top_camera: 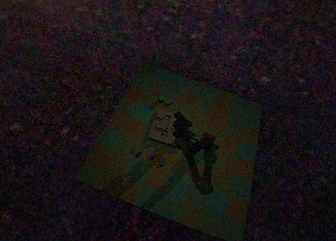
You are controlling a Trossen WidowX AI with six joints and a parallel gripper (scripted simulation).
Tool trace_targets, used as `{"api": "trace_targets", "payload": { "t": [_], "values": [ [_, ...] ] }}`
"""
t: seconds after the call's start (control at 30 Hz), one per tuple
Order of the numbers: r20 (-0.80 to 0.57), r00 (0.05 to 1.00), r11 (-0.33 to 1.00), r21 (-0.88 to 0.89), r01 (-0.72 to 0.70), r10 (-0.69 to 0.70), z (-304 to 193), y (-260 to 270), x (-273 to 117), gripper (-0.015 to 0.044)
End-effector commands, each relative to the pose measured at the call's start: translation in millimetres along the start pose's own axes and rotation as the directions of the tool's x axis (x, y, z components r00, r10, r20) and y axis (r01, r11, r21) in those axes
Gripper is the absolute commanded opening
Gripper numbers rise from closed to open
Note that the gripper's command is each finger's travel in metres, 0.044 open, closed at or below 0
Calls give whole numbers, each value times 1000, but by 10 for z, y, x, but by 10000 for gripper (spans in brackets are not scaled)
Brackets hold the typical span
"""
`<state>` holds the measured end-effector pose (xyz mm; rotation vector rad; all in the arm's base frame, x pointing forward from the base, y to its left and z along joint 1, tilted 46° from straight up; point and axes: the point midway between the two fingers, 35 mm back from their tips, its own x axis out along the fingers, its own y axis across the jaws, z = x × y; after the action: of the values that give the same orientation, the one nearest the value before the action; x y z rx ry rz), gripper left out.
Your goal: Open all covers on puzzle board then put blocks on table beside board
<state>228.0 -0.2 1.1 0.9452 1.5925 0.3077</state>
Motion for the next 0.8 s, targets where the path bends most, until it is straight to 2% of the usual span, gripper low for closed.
{"api": "trace_targets", "payload": {
  "t": [0.0, 0.77],
  "values": [
    [-1, 1000, 1000, 5, -5, 5, -2, 3, 41, 144],
    [-1, 1000, 1000, 5, -6, 6, 0, 1, 199, 144]
  ]
}}
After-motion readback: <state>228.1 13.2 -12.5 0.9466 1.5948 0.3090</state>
